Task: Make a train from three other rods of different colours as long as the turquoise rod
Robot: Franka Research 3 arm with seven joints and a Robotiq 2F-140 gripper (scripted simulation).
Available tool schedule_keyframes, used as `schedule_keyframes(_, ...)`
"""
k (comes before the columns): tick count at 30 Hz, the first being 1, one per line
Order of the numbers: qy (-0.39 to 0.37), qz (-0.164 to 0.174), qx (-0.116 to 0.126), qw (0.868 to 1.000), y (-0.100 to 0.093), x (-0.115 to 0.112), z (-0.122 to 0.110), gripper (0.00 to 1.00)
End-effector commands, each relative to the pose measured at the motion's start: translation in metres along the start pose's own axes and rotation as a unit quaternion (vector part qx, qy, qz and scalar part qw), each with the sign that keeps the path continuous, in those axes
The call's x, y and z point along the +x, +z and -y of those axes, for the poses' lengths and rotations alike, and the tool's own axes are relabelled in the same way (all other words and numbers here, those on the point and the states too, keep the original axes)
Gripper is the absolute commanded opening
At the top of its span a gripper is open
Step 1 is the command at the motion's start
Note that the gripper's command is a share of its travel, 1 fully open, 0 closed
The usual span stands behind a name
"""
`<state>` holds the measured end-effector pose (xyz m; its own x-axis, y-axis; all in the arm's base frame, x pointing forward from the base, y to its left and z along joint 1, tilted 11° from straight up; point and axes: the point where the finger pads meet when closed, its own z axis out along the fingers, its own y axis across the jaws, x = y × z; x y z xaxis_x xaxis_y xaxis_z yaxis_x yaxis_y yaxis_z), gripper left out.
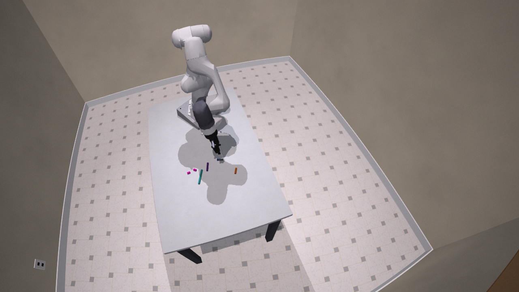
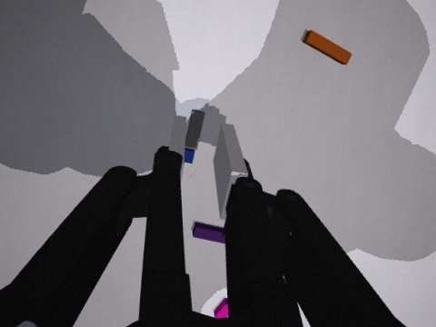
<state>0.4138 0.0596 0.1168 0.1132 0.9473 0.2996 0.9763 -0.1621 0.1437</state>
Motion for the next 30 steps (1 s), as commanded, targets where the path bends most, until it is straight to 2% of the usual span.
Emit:
schedule_keyframes(1,0.042,0.09,0.002,0.995,0.0,0.0,0.0,0.15)
schedule_keyframes(6,0.042,0.09,0.002,0.995,0.0,0.0,0.0,0.15)
schedule_keyframes(7,0.042,0.09,0.002,0.995,-0.011,0.002,0.0,0.15)
schedule_keyframes(9,0.042,0.09,0.002,0.995,-0.02,0.003,0.0,0.15)
schedule_keyframes(18,0.042,0.09,0.002,0.995,-0.03,0.005,0.0,0.15)
schedule_keyframes(19,0.042,0.09,0.002,0.995,-0.03,0.005,0.0,1.0)
schedule_keyframes(30,0.042,0.09,0.002,0.995,-0.03,0.005,0.0,1.0)
